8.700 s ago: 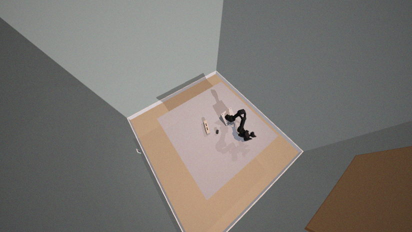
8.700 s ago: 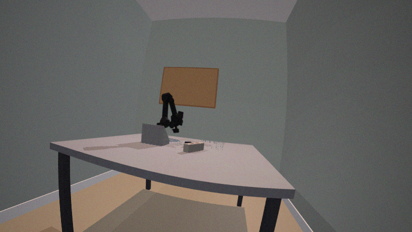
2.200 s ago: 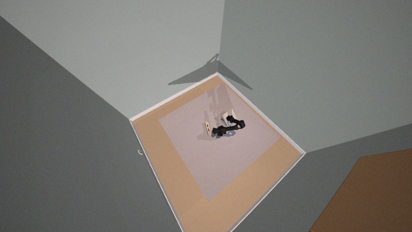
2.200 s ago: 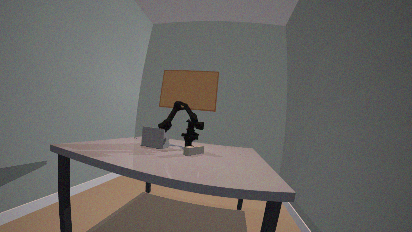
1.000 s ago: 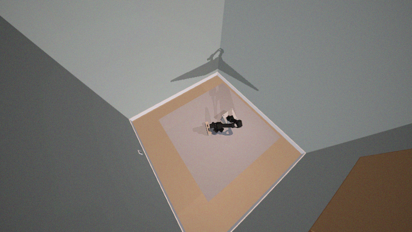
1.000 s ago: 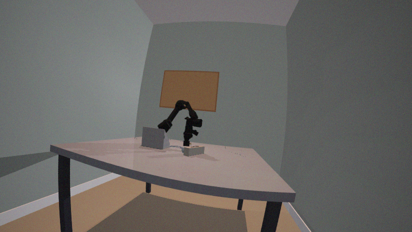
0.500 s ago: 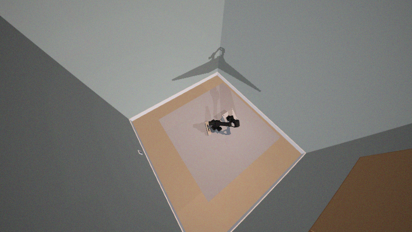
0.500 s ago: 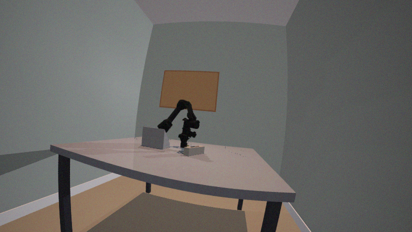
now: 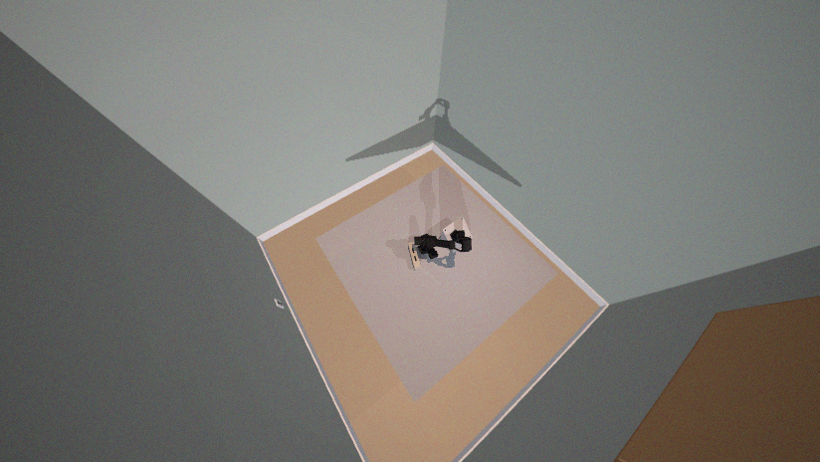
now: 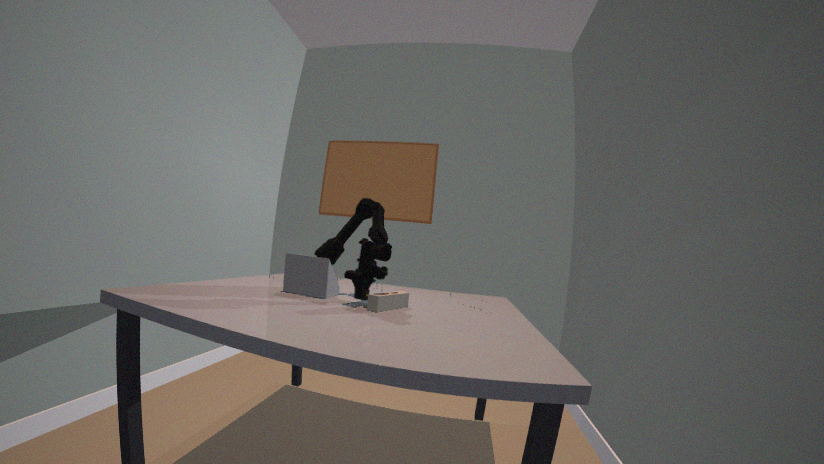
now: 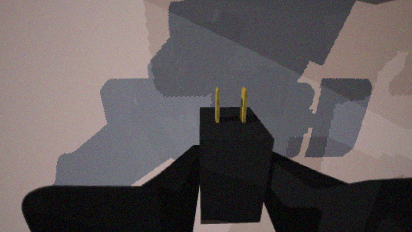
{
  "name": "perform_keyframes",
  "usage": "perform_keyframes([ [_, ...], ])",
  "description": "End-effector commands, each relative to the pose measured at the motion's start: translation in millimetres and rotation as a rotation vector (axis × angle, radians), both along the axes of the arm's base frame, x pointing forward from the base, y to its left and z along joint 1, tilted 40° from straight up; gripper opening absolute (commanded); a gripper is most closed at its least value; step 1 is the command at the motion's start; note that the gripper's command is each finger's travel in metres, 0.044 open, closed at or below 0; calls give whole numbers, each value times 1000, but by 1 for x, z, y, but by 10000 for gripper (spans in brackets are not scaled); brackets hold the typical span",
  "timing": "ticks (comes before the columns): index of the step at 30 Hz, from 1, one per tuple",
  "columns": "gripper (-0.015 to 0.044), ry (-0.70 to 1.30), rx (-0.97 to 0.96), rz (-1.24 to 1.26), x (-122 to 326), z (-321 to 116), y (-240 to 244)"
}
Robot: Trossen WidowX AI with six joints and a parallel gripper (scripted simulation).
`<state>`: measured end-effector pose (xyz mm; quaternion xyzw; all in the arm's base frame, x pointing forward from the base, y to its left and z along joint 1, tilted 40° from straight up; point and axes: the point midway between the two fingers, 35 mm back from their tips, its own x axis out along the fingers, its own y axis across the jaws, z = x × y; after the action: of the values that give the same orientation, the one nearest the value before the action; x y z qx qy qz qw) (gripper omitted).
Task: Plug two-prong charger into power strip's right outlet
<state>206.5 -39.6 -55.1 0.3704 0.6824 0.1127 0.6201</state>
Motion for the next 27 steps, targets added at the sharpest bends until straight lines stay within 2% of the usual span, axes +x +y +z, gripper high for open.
perform_keyframes([
  [1, 0, 42, 7, -40, -5, -6, -1],
  [27, 0, 65, 12, -70, 18, -16, -16],
])
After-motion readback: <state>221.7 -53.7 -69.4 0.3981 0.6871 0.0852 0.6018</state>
